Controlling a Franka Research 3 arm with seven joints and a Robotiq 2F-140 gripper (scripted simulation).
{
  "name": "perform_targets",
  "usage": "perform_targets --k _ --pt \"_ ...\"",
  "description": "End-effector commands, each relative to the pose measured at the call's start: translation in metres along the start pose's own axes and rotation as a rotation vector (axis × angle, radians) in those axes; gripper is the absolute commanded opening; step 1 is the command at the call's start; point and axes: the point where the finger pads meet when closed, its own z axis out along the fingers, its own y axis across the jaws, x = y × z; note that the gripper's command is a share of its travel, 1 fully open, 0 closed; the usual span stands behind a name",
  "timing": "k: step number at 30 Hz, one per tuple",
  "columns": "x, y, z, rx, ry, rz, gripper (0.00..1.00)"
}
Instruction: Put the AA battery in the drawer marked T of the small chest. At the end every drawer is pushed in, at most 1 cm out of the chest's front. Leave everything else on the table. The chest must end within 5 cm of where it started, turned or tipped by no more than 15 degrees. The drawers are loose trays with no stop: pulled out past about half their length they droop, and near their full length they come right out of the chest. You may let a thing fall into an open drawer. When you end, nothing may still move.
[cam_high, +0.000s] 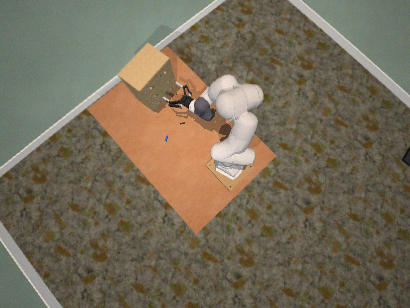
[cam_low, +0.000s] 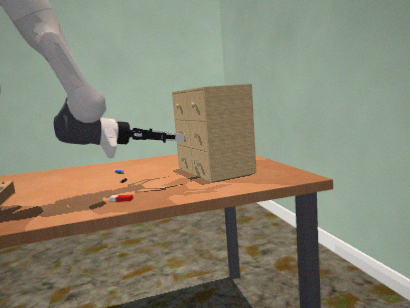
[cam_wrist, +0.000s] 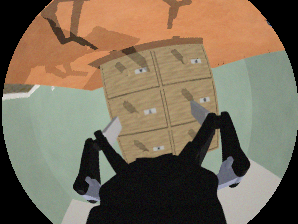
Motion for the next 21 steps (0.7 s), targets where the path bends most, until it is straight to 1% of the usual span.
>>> perform_targets --k 1,21 --pt "-0.0002 0.0001 -0.0004 0.002 -0.001 -0.004 1.0" --pt "-0.0019 0.0001 -0.0009 0.002 0.001 -0.004 1.0"
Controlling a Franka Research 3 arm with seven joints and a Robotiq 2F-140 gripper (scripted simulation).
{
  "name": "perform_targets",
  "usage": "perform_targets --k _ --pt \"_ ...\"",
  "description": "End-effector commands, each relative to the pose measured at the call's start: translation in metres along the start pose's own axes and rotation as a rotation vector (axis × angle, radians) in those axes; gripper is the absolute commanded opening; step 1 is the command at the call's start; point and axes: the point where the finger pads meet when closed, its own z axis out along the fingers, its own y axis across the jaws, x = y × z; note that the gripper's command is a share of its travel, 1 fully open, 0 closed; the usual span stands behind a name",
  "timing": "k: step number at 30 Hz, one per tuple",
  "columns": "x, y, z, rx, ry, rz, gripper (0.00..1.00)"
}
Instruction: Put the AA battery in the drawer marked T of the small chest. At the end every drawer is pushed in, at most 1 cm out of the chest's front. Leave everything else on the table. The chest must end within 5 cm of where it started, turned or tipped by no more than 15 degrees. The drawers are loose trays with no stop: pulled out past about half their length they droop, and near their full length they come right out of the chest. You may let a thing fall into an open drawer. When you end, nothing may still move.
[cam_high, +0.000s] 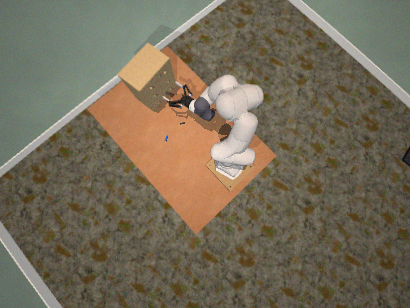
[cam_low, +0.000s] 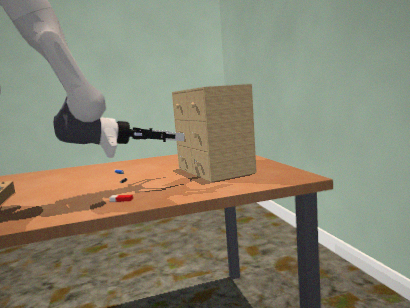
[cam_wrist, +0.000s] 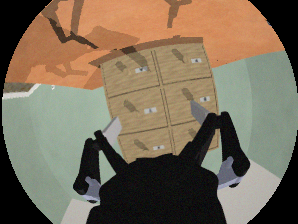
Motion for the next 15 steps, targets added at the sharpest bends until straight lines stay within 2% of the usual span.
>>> perform_targets --k 1,15 --pt "0.0 0.0011 -0.0005 0.0 0.004 0.0 1.0" --pt "-0.004 0.0011 -0.0063 -0.001 0.073 0.0 1.0"
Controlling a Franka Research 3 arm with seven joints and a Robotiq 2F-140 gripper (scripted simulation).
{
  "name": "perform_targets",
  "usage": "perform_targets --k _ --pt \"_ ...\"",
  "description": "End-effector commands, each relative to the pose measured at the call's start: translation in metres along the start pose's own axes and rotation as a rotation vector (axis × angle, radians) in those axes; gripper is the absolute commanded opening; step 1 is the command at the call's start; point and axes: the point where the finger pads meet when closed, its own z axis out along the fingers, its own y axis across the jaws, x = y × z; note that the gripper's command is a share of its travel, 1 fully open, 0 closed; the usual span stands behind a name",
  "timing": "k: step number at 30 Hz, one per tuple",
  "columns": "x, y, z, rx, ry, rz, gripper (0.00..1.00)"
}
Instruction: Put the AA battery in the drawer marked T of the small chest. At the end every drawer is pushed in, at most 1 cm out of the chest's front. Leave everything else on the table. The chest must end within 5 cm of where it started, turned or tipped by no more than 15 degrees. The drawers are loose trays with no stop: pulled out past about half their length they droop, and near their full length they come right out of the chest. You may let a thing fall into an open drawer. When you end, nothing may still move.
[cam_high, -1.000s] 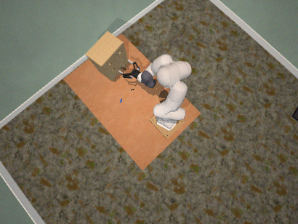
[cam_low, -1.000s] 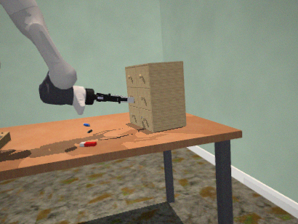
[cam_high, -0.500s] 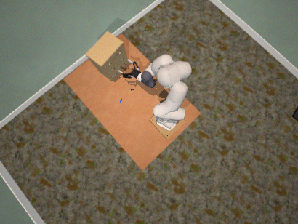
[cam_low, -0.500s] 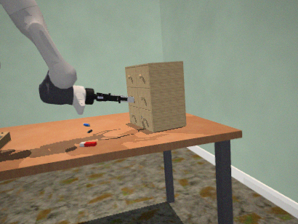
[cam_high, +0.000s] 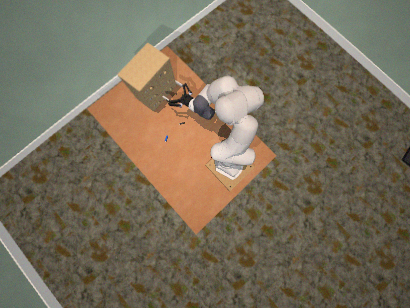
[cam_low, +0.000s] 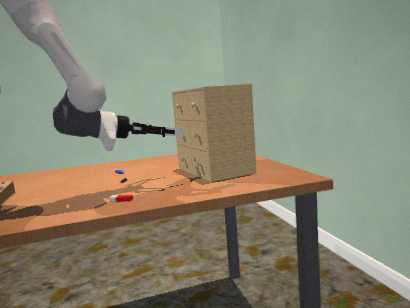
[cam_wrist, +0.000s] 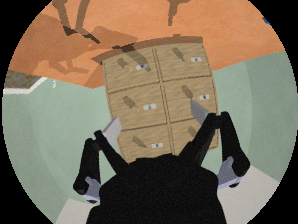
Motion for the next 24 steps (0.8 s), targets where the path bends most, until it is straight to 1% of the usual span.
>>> perform_targets --k 1,8,15,17,21,24 --pt "0.007 0.002 -0.004 -0.002 0.047 0.028 1.0" --pt "0.001 0.001 -0.013 -0.003 0.153 0.028 1.0" --pt "-0.007 0.001 -0.026 -0.005 0.306 0.027 1.0" --pt "-0.007 0.001 -0.026 -0.005 0.306 0.027 1.0" --pt "-0.013 0.001 -0.036 -0.007 0.417 0.027 1.0" --pt "-0.017 0.001 -0.042 -0.01 0.486 0.028 1.0"
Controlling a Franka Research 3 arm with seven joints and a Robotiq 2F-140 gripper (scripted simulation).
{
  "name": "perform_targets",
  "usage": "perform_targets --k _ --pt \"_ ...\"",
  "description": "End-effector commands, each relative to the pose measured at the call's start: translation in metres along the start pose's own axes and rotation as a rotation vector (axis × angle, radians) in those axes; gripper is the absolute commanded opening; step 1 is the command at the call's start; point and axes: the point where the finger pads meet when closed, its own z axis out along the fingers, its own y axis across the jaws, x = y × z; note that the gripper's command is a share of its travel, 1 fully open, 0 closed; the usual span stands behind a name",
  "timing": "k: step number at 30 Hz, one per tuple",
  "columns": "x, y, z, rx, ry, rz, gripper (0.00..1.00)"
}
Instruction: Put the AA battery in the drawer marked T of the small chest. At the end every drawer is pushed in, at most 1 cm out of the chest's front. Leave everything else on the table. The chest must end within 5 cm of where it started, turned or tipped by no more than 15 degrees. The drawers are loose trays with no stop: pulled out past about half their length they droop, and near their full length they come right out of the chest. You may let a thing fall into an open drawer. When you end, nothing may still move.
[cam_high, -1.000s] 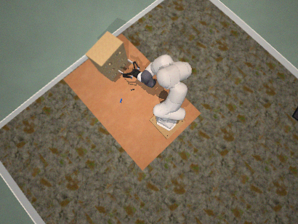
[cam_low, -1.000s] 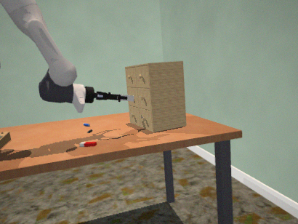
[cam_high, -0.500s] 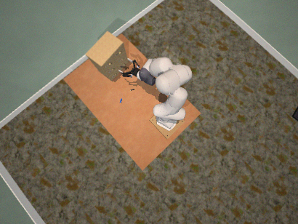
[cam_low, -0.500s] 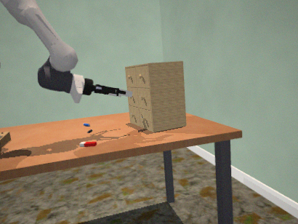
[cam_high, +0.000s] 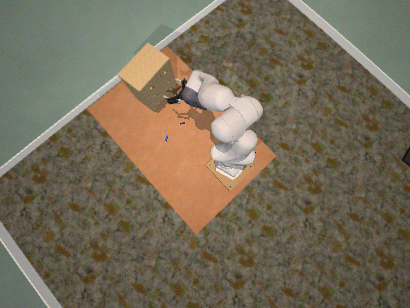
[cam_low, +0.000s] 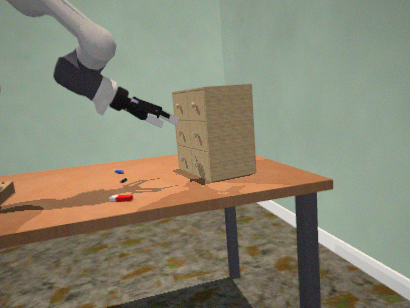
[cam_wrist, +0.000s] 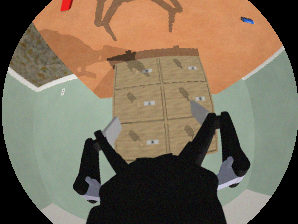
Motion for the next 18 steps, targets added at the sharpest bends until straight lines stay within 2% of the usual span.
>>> perform_targets --k 1,18 --pt "0.022 0.0 -0.014 -0.035 0.186 0.105 1.0" --pt "0.016 -0.002 -0.032 -0.045 0.373 0.101 1.0"
